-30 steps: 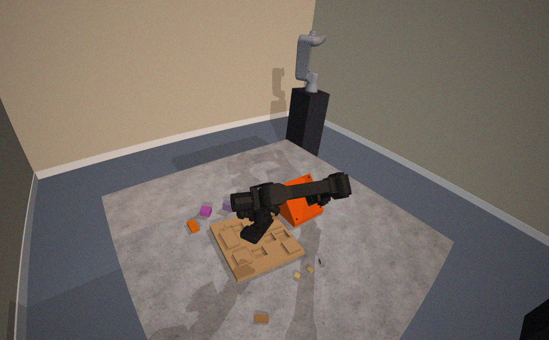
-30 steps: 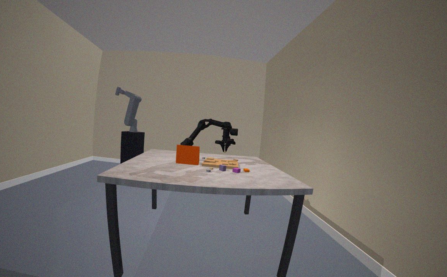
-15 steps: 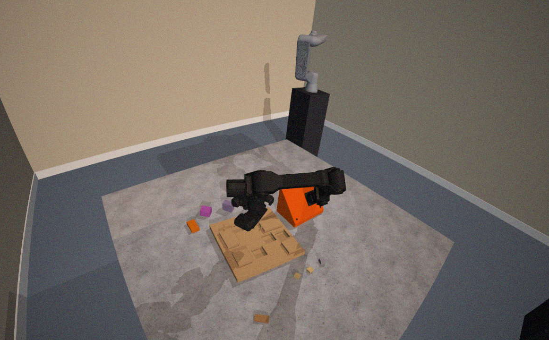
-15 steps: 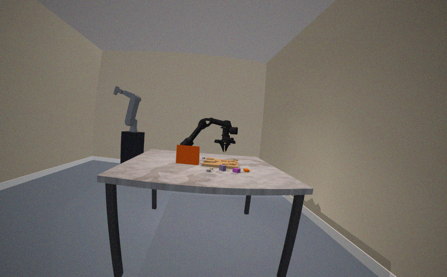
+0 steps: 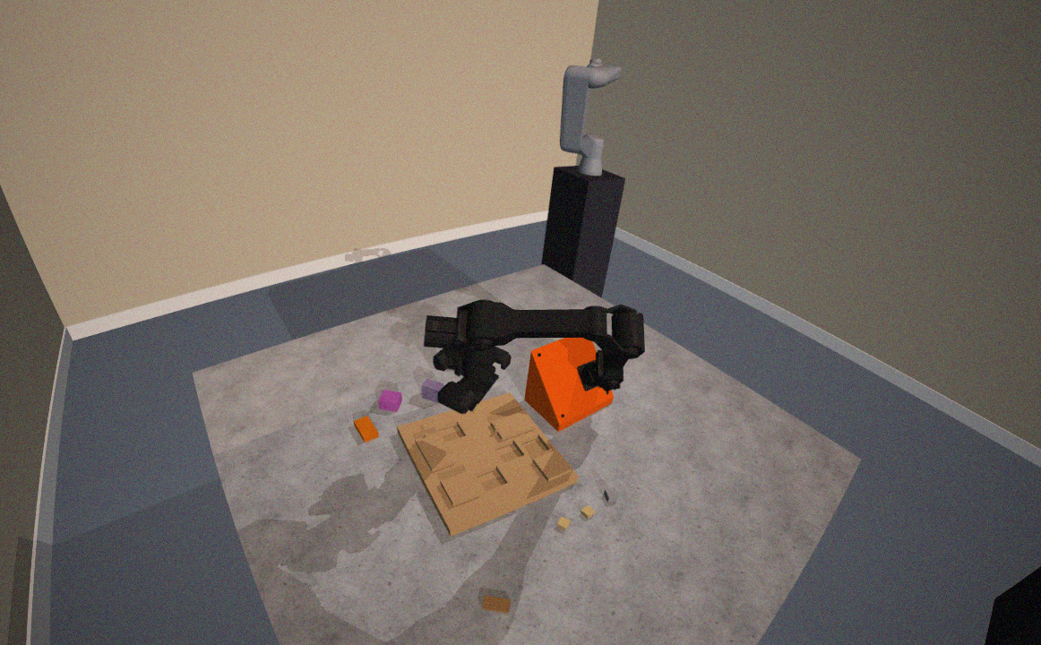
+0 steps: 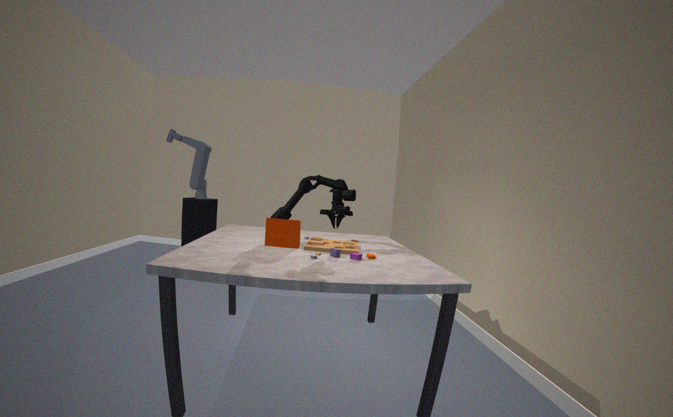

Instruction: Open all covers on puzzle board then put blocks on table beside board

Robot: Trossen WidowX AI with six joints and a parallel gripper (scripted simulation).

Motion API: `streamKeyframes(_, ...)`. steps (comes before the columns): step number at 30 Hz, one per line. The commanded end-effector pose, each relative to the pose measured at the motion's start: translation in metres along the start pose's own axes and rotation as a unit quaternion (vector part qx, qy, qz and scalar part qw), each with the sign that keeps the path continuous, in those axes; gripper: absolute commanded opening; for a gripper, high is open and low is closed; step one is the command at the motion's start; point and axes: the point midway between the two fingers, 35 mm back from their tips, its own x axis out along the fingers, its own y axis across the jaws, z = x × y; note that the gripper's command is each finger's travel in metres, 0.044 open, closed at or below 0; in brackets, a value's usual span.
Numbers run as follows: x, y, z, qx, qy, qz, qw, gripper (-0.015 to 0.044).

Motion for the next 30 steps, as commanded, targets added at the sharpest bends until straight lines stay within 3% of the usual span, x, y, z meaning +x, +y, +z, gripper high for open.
streamKeyframes(1, 0.001, -0.015, 0.012, 0.002, 0.0, -0.004, 1.0, 0.008)
streamKeyframes(30, 0.003, -0.116, 0.066, 0.004, 0.001, -0.01, 1.0, 0.008)
